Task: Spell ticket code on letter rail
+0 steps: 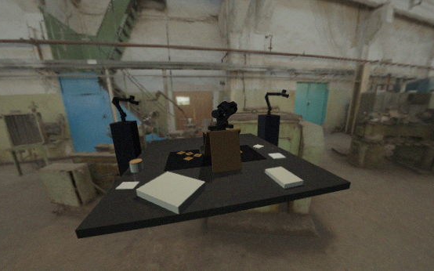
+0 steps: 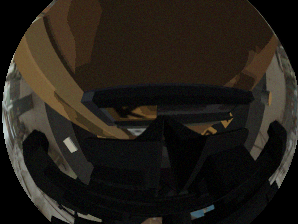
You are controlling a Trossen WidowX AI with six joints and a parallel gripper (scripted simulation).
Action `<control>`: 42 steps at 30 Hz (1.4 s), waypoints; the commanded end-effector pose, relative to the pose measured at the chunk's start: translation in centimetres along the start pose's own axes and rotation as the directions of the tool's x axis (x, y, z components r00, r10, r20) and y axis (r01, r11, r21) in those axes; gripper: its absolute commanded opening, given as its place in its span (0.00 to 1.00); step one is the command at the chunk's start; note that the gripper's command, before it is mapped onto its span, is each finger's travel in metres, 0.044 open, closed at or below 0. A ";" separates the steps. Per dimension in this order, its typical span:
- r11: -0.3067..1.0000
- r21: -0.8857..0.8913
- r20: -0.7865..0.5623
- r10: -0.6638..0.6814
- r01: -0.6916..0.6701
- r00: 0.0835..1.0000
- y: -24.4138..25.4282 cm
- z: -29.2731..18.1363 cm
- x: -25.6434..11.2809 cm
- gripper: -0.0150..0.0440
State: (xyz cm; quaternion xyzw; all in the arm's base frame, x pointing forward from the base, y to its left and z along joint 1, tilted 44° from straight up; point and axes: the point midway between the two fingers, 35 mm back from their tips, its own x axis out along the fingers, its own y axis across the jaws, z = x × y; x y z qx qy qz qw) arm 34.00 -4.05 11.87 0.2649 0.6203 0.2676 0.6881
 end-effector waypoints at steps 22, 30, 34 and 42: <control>1.000 -0.006 0.005 -0.004 0.004 1.000 0.1 -1.2 -1.8 0.25; 0.848 -0.518 0.255 0.024 0.116 0.967 0.9 -4.7 -6.9 0.61; 0.611 -0.729 0.404 0.019 0.309 0.915 1.6 -7.1 -9.3 0.79; 0.027 -0.777 0.628 -0.018 0.629 0.778 3.0 -11.1 -11.8 1.00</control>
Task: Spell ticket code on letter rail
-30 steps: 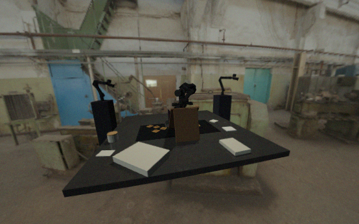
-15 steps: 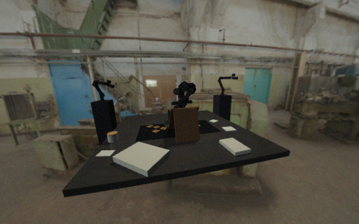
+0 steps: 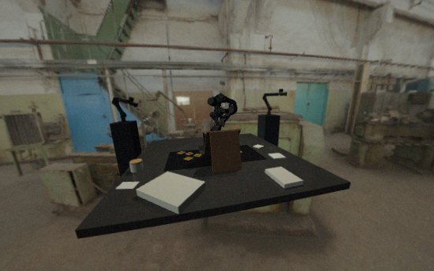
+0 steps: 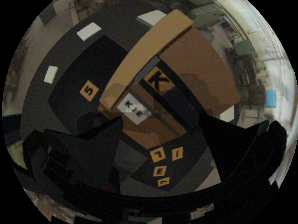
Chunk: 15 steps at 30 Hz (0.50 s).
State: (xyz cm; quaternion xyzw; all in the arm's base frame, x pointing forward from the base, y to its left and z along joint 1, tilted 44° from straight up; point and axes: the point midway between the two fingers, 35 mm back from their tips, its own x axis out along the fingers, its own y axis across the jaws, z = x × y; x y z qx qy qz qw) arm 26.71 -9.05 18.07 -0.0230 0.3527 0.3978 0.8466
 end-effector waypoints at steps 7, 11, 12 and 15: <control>0.657 -0.677 0.195 -0.275 0.332 0.941 4.0 -0.7 -4.9 1.00; 0.657 -0.677 0.195 -0.275 0.332 0.941 4.0 -0.7 -4.9 1.00; 0.657 -0.677 0.195 -0.275 0.332 0.941 4.0 -0.7 -4.9 1.00; 0.657 -0.677 0.195 -0.275 0.332 0.941 4.0 -0.7 -4.9 1.00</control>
